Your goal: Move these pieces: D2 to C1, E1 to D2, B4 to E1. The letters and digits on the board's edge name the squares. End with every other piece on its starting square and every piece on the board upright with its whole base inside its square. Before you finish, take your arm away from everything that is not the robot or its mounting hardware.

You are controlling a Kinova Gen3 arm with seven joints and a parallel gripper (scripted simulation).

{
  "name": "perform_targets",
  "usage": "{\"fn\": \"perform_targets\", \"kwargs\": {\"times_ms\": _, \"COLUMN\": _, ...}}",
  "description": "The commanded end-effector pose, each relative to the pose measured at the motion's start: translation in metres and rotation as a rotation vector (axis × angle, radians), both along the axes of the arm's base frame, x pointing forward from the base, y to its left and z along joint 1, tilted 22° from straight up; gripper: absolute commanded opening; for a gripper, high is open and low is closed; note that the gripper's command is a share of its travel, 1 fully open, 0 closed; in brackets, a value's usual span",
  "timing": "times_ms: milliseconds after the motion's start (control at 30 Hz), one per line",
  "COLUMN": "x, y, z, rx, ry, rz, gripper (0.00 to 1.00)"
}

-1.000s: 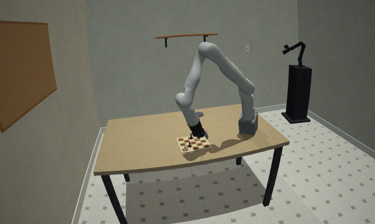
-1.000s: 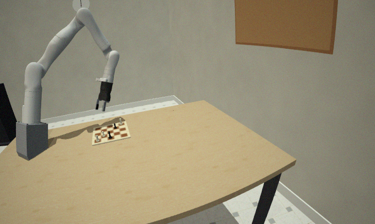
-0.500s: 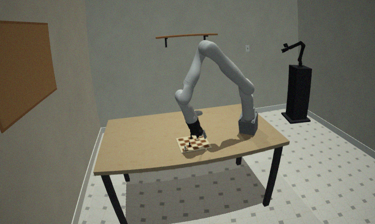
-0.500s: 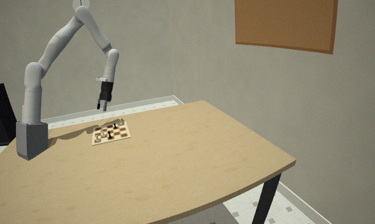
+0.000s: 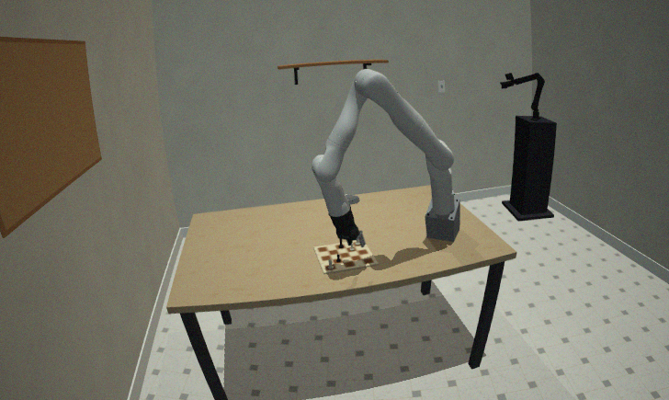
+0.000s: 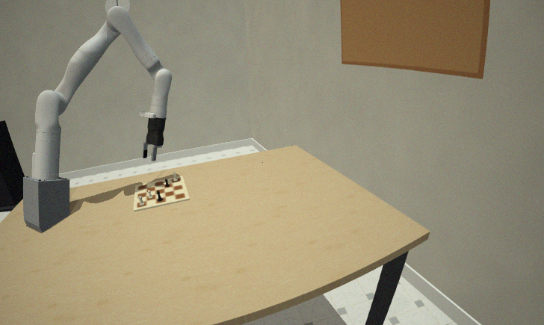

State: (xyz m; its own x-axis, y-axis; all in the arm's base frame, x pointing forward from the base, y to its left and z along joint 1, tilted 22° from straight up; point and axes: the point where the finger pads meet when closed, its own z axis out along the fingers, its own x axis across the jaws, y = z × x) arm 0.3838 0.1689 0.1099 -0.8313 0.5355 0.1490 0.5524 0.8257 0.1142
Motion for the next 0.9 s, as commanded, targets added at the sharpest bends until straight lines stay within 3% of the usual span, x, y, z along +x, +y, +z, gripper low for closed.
{"fn": "perform_targets", "kwargs": {"times_ms": 0, "x": 0.003, "y": -0.007, "z": 0.002, "rx": 0.002, "ry": -0.005, "rz": -0.018, "gripper": 1.0}}
{"fn": "perform_targets", "kwargs": {"times_ms": 867, "x": 0.02, "y": -0.022, "z": 0.008, "rx": 0.067, "ry": -0.043, "rz": -0.121, "gripper": 1.0}}
